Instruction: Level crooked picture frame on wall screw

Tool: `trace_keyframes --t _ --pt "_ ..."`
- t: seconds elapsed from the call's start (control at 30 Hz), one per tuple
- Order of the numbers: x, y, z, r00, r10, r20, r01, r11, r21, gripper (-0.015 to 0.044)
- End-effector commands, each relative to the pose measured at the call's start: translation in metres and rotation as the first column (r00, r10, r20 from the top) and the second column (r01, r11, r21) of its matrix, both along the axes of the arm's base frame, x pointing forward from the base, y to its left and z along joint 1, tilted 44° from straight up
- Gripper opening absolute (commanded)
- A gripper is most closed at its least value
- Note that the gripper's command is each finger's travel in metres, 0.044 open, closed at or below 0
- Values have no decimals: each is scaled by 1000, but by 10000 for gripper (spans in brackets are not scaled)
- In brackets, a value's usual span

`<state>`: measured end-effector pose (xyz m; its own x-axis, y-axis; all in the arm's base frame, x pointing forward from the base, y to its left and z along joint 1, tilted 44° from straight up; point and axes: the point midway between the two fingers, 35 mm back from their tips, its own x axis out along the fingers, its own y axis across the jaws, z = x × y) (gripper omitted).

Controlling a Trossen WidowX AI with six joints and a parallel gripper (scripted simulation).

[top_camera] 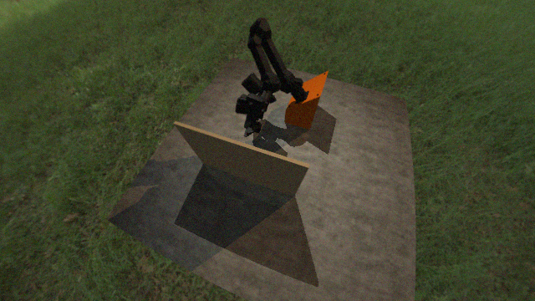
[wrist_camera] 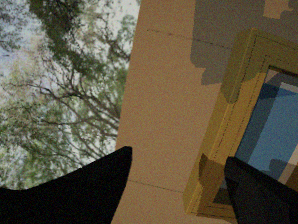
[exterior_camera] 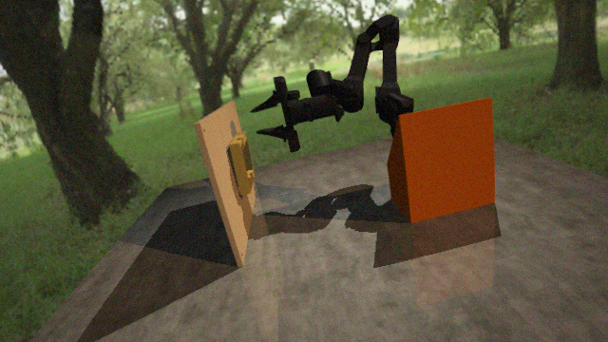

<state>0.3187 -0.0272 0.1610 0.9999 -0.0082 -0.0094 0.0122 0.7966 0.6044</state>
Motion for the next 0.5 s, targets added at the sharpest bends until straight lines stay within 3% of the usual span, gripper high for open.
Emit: trace_keyframes --t 0.0,0.47 --pt "-6 15 16 1000 -4 4 4 1000 -1 260" --pt "-69 57 57 1000 5 1 -5 1000 -21 260"
